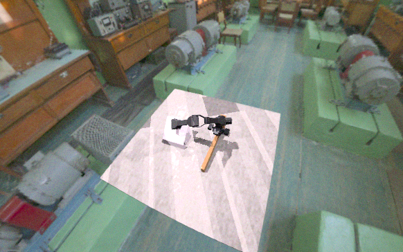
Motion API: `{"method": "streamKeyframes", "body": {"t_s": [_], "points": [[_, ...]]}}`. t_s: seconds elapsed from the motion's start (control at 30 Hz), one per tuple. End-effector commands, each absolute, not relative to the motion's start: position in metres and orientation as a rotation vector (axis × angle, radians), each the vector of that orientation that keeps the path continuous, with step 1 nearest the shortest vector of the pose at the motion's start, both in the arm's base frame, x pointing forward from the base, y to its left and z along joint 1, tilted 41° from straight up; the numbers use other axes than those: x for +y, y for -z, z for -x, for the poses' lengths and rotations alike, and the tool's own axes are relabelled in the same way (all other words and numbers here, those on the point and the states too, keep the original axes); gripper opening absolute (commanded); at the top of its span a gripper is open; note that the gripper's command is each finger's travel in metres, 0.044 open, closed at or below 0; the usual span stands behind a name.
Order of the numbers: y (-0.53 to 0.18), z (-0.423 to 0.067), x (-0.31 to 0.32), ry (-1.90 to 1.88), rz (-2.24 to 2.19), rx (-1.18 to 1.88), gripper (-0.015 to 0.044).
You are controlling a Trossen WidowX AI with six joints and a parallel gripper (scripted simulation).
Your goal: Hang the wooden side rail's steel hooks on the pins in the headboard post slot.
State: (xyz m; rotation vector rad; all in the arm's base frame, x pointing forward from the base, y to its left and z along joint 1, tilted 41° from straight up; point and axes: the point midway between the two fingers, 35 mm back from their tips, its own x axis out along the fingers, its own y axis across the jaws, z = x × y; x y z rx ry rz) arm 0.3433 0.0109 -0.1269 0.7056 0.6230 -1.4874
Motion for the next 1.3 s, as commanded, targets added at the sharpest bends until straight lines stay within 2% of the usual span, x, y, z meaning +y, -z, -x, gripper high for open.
{"method": "streamKeyframes", "body": {"t_s": [0.0,1.27], "points": [[0.1262,-0.3454,0.0187,1.471,-0.713,0.625,0.0000],[0.1292,-0.3454,0.0212,1.471,-0.713,0.626,0.0000]]}}
